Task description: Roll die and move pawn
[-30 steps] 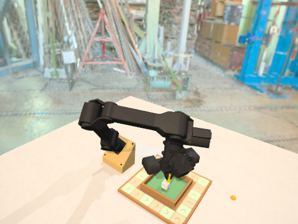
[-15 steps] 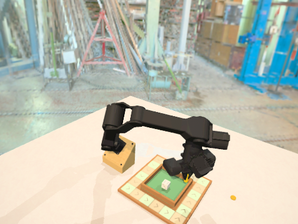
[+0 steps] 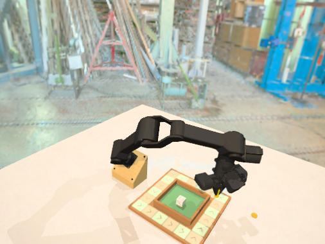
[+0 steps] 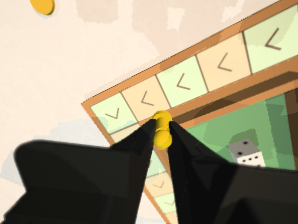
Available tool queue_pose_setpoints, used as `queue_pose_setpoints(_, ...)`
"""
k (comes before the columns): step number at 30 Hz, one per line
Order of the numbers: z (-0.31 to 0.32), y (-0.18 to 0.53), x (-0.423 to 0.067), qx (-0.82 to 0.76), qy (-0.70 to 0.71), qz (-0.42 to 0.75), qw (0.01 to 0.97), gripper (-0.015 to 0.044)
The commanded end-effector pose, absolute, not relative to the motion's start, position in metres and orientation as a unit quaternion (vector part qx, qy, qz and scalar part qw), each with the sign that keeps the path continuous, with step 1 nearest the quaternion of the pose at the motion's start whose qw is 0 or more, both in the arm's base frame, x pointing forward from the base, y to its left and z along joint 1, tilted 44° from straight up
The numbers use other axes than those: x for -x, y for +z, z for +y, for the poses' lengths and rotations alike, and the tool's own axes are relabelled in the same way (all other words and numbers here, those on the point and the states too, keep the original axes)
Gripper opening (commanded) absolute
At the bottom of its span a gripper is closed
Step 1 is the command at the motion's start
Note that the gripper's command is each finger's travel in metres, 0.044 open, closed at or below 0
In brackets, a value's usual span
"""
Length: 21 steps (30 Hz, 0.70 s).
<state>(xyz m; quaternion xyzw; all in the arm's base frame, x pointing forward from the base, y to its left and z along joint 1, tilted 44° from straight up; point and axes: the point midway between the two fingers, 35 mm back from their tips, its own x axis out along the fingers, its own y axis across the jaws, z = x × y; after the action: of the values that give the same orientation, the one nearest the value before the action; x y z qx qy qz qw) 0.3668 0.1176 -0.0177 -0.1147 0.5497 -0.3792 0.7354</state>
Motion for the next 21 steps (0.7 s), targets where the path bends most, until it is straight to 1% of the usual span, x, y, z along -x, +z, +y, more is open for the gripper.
queue_pose_setpoints(1,0.126,-0.032,-0.371,0.108,-0.379,0.546,0.739,0.0)
queue_pose_setpoints(6,0.123,-0.036,-0.372,0.108,-0.379,0.546,0.739,0.0)
queue_pose_setpoints(13,0.103,-0.057,-0.375,0.109,-0.379,0.546,0.739,0.0)
queue_pose_setpoints(21,0.099,-0.061,-0.376,0.109,-0.379,0.546,0.739,0.0)
